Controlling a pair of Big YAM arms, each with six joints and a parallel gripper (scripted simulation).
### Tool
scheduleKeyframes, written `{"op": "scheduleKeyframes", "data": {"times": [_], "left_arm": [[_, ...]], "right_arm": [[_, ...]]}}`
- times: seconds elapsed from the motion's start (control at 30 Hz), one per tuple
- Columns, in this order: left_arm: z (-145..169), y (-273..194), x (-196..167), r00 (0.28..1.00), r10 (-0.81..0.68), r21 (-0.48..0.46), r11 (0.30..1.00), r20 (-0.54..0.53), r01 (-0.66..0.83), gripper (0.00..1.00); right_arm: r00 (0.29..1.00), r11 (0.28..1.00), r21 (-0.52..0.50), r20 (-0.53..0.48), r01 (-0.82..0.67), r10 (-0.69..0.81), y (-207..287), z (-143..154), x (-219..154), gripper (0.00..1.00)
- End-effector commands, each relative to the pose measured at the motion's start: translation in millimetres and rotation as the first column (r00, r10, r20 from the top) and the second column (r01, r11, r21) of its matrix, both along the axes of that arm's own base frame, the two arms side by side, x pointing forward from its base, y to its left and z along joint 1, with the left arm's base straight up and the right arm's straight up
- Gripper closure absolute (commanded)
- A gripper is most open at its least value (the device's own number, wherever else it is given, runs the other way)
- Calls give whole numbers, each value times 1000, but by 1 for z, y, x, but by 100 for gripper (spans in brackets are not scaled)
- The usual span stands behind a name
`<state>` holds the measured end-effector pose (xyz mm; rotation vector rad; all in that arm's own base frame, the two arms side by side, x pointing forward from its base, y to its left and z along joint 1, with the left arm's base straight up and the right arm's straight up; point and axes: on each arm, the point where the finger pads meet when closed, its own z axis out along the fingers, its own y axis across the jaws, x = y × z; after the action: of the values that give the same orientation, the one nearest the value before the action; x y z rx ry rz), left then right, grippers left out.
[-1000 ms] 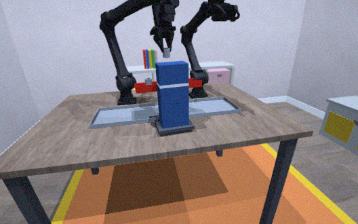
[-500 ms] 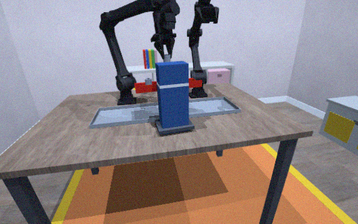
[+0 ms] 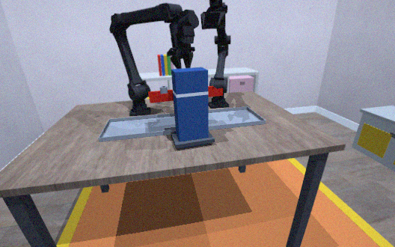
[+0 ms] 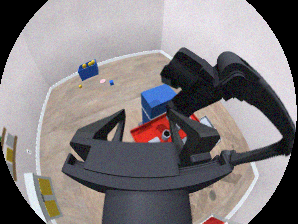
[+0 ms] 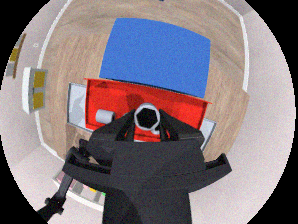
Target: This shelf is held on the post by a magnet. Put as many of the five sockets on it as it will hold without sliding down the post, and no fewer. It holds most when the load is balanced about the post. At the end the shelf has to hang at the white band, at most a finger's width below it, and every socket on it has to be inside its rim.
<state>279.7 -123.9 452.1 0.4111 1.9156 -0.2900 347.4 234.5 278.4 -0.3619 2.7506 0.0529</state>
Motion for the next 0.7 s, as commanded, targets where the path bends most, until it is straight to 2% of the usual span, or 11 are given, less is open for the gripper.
{"op": "scheduleKeyframes", "data": {"times": [0.0,0.2,0.27,0.67], "left_arm": [[-1,-17,-27,997,-80,16,997,-15,80,35],[-8,-31,-57,983,-179,28,983,-42,180,35],[1,-32,-62,981,-192,22,981,-28,193,35],[-3,-33,-58,982,-186,24,982,-43,187,35]], "right_arm": [[997,998,57,75,17,-21,2,19,7,73],[997,998,51,68,27,-30,-3,0,8,73],[997,998,54,71,25,-28,-1,-2,9,73],[997,998,52,69,23,-27,1,-14,11,73]]}}
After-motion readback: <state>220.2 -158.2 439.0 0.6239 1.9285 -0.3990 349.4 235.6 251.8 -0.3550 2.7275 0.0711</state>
